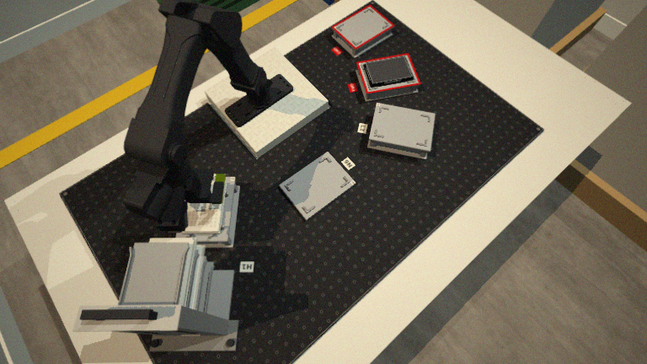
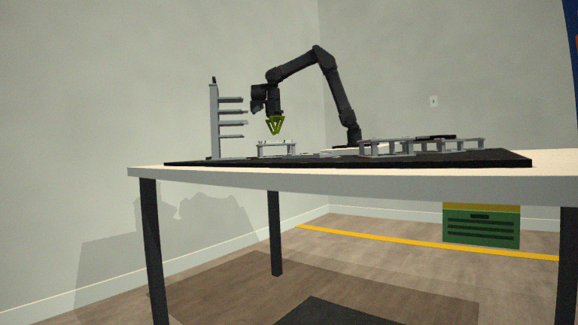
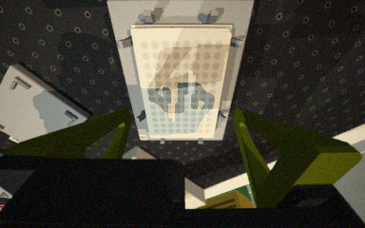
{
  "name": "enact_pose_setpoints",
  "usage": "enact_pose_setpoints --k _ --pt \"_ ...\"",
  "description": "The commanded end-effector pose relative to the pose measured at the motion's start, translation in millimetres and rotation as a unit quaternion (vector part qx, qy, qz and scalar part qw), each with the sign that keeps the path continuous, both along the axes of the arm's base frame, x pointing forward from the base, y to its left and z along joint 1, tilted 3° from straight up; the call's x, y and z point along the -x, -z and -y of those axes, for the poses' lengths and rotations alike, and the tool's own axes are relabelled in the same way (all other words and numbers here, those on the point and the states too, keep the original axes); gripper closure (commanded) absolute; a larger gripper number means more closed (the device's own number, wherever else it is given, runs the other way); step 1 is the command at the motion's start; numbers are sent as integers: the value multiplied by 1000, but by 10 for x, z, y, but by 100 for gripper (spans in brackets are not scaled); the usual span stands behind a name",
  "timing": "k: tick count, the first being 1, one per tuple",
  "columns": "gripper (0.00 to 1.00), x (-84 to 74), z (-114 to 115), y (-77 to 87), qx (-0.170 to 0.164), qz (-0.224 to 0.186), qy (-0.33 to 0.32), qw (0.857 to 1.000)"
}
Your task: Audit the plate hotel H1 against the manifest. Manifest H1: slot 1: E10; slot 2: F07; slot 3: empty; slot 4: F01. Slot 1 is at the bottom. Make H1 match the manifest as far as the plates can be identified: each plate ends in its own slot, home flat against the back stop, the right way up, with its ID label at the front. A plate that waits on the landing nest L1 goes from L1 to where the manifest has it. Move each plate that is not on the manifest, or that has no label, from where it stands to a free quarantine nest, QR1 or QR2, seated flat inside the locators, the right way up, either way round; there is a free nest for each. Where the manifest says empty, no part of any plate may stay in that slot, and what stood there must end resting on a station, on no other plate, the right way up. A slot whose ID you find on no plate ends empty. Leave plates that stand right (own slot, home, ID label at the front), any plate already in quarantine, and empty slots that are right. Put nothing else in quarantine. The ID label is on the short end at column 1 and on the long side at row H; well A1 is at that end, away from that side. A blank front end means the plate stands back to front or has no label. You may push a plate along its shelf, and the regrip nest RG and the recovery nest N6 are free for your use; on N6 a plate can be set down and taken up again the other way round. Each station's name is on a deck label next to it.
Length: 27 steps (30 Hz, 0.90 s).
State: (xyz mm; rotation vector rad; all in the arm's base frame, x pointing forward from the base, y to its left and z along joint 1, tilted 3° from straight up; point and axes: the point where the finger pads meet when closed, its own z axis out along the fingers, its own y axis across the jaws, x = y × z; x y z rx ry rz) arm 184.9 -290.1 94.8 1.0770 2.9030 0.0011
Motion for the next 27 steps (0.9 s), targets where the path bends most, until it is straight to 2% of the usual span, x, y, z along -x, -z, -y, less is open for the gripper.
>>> enact_pose_setpoints --k 1,27 --pt "0 -27 23 -3 7 6 0 1000" --pt "0 -43 31 303 7 6 0 1000"
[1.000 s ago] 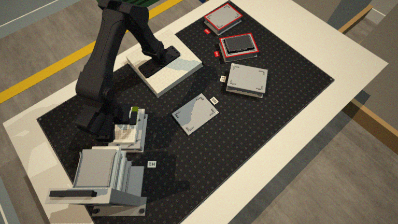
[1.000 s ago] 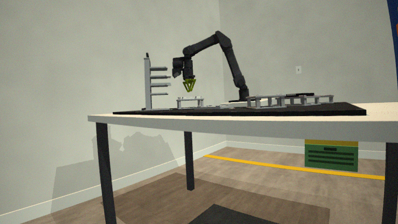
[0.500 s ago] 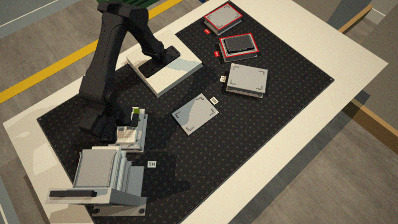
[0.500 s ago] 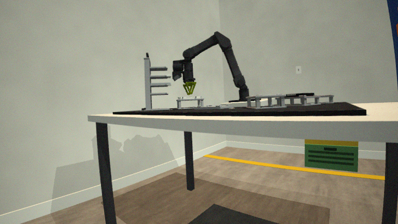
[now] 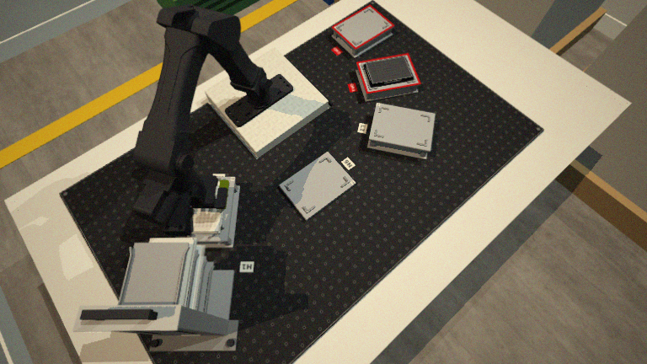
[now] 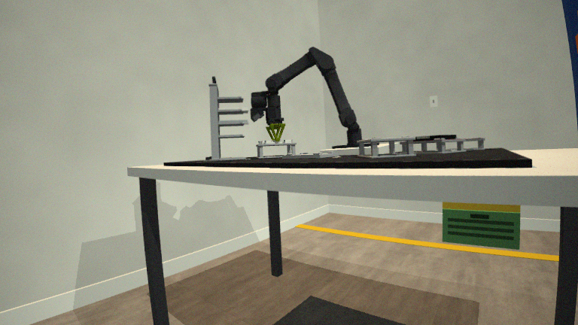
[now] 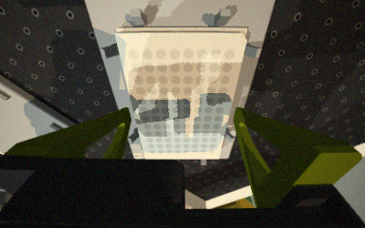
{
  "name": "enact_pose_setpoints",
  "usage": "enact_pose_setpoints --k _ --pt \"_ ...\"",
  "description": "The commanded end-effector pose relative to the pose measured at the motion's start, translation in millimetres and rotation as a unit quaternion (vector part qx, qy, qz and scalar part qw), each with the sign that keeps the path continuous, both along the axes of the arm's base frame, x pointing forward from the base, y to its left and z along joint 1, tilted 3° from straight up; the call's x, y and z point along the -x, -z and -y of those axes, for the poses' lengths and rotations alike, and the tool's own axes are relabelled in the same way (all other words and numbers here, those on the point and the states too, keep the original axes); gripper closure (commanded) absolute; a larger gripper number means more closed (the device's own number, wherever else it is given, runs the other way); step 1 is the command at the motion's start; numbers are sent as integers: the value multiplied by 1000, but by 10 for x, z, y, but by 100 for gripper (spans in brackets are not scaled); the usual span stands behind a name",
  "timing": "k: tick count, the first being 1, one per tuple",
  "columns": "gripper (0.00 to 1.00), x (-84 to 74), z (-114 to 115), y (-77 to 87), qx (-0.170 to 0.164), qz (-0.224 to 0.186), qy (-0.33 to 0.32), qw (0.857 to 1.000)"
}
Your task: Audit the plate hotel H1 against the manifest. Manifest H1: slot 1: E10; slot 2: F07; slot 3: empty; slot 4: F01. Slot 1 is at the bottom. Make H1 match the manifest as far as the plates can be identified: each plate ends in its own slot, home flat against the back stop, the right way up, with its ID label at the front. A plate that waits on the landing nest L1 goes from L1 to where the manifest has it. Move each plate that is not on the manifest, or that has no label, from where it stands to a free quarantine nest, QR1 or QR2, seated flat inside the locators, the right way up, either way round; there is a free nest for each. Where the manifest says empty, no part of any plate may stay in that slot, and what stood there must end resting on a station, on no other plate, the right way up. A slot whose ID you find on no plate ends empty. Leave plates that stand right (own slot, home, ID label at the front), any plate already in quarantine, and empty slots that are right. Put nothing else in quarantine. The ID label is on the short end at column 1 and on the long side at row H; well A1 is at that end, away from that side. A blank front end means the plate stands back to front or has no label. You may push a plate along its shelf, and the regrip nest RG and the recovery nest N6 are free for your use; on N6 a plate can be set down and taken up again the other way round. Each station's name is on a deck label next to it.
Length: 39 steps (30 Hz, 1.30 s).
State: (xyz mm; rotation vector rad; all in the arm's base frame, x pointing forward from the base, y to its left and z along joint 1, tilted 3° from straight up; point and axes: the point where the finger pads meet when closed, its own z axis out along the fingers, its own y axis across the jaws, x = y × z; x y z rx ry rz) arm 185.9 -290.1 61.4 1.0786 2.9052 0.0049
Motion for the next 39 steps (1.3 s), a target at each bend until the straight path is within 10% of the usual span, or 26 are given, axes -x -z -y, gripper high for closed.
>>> enact_pose_setpoints --k 1,10,11,39 --pt "0 -32 31 -31 9 7 -1 1000" --pt "0 -36 33 42 9 7 -1 1000" --pt "14 -36 33 42 9 7 -1 1000" --pt "14 -34 31 -17 9 7 -1 1000"
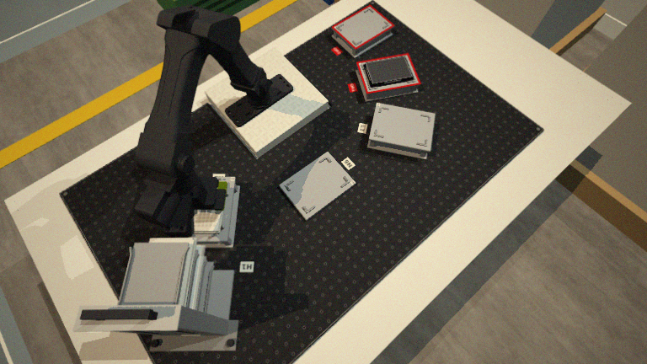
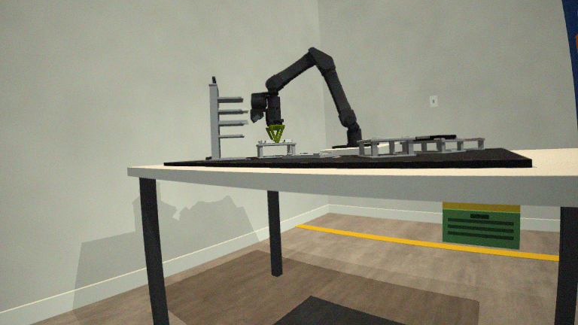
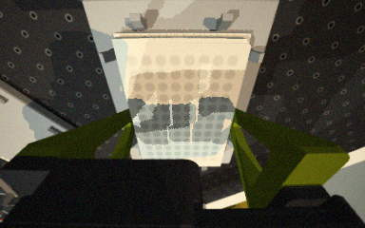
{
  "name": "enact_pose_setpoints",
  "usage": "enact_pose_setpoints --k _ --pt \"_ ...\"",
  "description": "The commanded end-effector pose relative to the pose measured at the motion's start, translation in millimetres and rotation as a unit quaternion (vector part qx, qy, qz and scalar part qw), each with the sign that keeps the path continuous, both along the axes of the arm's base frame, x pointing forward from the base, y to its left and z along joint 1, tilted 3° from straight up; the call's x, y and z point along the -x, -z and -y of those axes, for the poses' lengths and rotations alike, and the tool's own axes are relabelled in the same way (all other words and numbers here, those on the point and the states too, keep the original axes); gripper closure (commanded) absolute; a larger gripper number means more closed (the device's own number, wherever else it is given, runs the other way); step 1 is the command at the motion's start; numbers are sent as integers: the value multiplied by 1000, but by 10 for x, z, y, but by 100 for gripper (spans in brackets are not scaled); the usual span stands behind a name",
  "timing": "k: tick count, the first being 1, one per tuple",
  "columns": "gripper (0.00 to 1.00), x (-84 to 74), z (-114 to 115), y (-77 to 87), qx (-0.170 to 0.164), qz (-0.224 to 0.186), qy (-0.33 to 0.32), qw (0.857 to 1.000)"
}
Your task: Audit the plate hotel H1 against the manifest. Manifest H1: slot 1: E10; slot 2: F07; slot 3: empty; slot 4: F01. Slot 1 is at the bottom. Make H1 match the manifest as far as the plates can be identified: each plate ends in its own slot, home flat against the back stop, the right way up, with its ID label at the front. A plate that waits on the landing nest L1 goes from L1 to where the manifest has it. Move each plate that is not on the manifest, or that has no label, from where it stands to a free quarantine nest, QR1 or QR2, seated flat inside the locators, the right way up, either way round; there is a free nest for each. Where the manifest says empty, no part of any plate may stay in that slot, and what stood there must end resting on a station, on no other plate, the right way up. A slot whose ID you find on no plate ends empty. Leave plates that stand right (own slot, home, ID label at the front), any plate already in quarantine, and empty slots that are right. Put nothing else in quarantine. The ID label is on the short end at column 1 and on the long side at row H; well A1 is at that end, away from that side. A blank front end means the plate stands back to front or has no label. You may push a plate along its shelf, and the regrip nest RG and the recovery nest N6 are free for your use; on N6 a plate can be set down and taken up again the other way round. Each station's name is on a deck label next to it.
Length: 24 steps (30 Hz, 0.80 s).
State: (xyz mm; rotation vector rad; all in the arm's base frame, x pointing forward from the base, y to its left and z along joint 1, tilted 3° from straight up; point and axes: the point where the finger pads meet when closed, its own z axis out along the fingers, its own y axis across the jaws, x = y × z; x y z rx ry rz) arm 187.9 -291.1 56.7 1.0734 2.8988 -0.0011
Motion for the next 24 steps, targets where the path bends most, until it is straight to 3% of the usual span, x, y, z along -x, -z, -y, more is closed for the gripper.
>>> enact_pose_setpoints --k 1,24 --pt "14 -14 20 -75 6 4 0 1000" --pt "14 -4 15 -285 6 4 0 1000"
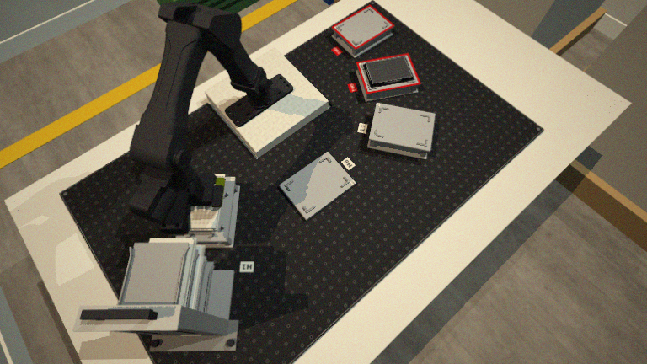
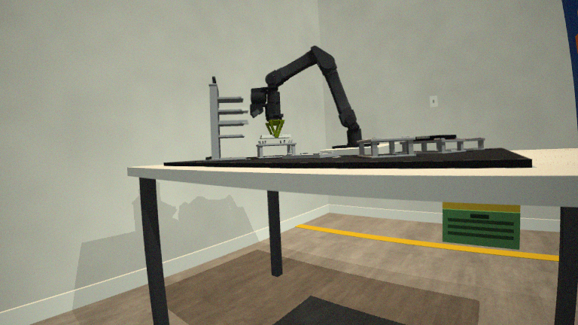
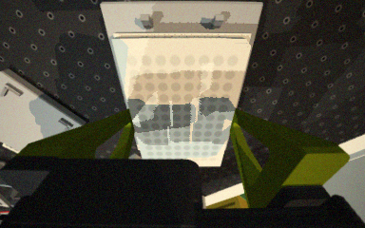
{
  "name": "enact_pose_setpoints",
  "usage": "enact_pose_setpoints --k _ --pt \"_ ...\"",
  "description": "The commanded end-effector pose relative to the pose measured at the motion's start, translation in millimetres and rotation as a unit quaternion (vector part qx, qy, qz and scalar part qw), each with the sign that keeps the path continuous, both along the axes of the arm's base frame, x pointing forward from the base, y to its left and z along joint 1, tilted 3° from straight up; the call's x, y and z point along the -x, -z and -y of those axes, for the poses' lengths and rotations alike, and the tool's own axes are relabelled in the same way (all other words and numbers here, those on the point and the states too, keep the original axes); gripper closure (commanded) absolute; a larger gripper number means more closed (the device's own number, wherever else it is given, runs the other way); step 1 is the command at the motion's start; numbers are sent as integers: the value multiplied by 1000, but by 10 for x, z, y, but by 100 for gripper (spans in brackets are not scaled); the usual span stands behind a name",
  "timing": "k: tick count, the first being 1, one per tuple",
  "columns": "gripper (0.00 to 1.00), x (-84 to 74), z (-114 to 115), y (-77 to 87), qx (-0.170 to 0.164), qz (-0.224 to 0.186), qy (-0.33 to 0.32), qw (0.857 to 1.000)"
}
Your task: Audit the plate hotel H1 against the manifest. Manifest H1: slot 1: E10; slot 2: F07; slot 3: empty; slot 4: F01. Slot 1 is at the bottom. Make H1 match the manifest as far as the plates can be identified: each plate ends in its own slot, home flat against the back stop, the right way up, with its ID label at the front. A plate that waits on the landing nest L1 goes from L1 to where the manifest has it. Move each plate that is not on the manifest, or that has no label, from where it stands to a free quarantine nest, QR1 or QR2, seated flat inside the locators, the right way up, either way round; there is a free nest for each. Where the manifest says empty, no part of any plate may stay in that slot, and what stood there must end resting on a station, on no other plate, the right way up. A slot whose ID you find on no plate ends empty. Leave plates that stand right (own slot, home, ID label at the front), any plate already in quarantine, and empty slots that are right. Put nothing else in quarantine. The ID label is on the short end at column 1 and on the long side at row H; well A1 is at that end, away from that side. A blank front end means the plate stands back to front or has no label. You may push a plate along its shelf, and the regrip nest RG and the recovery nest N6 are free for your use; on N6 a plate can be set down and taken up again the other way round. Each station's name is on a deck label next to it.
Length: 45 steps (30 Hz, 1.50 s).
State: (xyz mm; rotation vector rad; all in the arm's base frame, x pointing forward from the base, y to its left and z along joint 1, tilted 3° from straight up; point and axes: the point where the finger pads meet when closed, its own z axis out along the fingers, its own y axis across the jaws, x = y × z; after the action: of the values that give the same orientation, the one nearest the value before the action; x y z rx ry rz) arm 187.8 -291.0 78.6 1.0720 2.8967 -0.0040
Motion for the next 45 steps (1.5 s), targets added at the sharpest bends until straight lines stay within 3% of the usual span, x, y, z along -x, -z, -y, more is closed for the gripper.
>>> enact_pose_setpoints --k 1,45 --pt "14 -5 15 -75 4 3 0 1000" --pt "14 12 5 -455 4 3 0 1000"
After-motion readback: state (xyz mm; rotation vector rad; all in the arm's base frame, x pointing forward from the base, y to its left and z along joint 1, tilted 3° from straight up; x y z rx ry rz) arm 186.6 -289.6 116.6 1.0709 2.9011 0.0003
